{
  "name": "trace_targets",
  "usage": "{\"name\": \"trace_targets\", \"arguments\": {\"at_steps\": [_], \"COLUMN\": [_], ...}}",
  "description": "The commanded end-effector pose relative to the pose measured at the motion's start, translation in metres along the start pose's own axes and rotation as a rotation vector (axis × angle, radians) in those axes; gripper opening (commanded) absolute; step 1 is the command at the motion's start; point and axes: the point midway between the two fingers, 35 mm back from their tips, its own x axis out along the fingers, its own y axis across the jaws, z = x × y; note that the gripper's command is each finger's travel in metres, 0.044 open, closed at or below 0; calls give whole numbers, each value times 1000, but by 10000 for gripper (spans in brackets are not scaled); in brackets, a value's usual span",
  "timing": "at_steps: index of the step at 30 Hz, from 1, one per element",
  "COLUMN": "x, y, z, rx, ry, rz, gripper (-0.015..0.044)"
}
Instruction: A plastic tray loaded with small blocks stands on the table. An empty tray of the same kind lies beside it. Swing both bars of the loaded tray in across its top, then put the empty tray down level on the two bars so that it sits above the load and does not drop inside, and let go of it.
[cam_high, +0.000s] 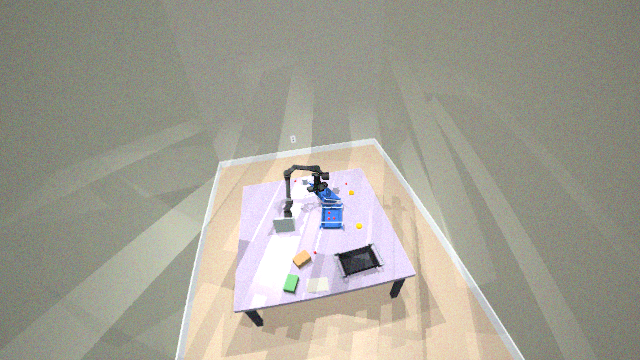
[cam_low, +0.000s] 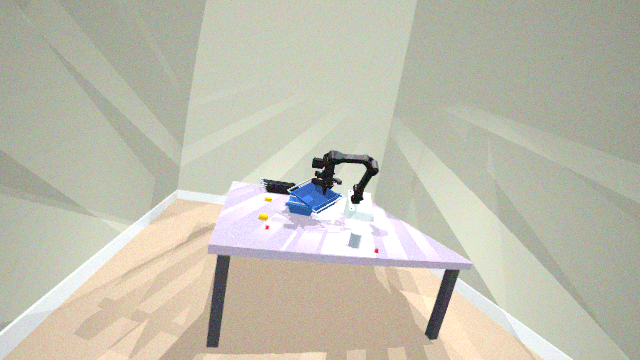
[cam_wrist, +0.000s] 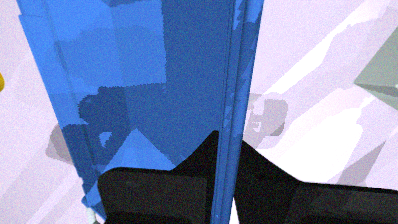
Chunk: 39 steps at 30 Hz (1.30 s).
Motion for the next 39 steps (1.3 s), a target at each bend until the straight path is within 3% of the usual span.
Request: {"name": "trace_targets", "arguments": {"at_steps": [1,33,39], "x": [-7,-9,-9], "y": [6,-18,-21], "z": [17,165,172], "rx": [59,566,589], "ry": [-1,111,119], "rz": [29,67,71], "gripper": [0,0,0]}}
